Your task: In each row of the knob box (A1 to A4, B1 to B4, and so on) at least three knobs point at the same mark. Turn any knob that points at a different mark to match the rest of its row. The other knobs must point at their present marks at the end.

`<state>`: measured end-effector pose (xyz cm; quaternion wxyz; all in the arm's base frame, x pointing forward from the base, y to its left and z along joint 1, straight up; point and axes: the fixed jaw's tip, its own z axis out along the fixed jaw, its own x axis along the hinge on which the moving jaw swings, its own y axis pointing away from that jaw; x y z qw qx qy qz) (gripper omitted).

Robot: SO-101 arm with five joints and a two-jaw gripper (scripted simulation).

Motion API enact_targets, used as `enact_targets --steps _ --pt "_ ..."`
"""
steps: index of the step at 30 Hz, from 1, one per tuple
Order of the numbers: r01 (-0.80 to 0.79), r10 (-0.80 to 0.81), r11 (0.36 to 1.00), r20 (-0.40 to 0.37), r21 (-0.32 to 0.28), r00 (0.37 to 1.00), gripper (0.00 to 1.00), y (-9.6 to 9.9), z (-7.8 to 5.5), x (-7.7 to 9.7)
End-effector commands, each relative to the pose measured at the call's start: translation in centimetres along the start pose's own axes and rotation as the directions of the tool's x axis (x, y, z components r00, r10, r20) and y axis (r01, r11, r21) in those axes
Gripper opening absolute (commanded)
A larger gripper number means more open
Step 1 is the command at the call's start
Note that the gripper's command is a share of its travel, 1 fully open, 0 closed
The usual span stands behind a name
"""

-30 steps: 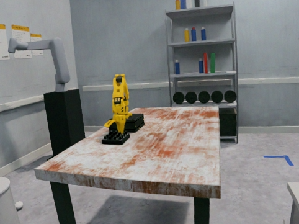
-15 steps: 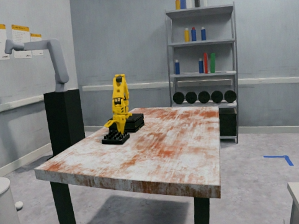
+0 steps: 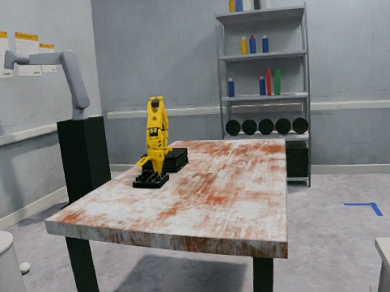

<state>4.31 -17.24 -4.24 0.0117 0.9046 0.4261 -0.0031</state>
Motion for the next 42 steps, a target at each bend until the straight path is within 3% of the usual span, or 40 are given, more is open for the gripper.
enact_targets --steps 1,42 --pt "-0.005 0.006 1.000 -0.014 0.017 1.000 0.10 -0.45 0.26 0.23" --pt "-0.005 0.006 1.000 -0.014 0.017 1.000 0.05 -0.67 0.21 0.21"
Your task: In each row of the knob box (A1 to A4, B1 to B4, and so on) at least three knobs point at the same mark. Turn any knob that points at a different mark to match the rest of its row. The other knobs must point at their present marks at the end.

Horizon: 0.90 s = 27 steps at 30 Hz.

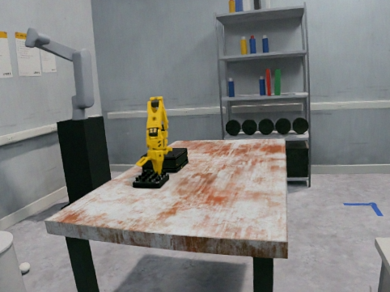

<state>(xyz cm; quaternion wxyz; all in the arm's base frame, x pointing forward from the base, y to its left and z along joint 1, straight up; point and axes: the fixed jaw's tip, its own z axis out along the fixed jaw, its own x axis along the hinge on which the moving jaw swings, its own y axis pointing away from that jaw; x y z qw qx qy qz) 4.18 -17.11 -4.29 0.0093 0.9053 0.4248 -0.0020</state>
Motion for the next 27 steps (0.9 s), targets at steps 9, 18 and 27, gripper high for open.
enact_targets --steps 9,18,27 --pt "-0.002 0.002 1.000 -0.010 0.014 1.000 0.02 -0.49 0.17 0.19" --pt "-0.002 0.002 1.000 -0.010 0.014 1.000 0.01 -0.49 0.17 0.19" --pt "-0.141 0.142 0.990 -0.008 0.015 0.990 0.01 -0.50 0.17 0.11"
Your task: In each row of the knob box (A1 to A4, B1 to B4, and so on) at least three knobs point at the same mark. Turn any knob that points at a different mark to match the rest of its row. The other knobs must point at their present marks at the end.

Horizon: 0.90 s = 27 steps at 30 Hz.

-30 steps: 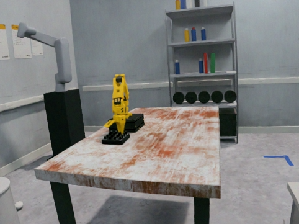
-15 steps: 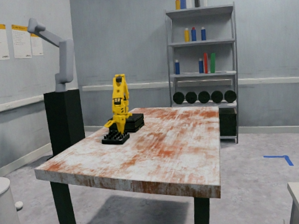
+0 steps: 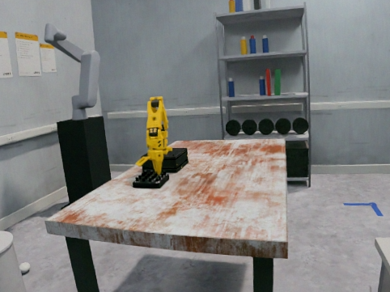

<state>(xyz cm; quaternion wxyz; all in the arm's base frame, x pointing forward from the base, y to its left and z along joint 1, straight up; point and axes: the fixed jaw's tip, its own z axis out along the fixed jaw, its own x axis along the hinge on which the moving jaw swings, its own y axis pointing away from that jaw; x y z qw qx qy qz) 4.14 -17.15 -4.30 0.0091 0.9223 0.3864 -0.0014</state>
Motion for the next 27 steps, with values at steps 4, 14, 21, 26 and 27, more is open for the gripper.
enact_targets --steps 4,14,21,26,27 --pt "-0.107 0.107 0.994 -0.007 0.015 0.994 0.01 -0.50 0.16 0.08" --pt "-0.129 0.129 0.992 -0.007 0.015 0.992 0.01 -0.51 0.16 0.07" --pt "-0.129 0.129 0.992 -0.007 0.015 0.992 0.01 -0.51 0.16 0.07" --pt "-0.129 0.129 0.992 -0.007 0.015 0.992 0.01 -0.51 0.16 0.07" --pt "-0.129 0.129 0.992 -0.007 0.015 0.992 0.01 -0.51 0.16 0.07"
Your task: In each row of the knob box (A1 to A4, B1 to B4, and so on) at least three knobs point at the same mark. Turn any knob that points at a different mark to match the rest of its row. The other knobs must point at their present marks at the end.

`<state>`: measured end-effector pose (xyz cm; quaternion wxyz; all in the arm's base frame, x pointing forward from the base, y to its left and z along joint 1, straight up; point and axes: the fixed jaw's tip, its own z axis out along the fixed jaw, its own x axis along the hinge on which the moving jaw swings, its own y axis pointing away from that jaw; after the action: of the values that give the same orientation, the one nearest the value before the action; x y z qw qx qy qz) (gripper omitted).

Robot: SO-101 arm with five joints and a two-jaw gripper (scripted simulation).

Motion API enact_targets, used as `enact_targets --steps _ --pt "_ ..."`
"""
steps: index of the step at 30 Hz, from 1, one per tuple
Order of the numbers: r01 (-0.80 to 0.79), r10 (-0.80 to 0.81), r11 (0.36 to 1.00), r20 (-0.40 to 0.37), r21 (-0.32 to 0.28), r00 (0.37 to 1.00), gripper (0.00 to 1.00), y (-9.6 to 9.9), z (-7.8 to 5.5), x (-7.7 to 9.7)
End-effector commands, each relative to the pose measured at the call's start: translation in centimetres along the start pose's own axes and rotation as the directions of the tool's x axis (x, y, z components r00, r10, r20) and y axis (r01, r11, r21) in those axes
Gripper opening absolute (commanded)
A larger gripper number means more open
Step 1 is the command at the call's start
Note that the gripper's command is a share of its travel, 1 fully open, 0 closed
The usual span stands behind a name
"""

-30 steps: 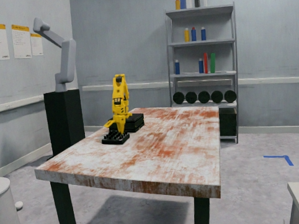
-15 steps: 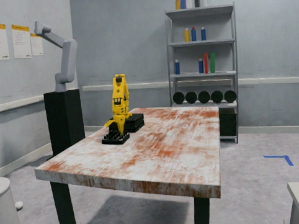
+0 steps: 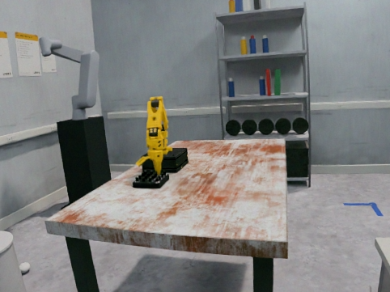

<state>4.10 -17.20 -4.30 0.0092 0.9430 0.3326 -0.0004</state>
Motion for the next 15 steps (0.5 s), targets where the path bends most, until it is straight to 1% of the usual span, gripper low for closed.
enact_targets --steps 1,15 --pt "-0.014 0.014 1.000 -0.006 0.015 1.000 0.01 -0.52 0.16 0.08" --pt "-0.014 0.014 1.000 -0.006 0.015 1.000 0.05 -0.45 0.16 0.08"
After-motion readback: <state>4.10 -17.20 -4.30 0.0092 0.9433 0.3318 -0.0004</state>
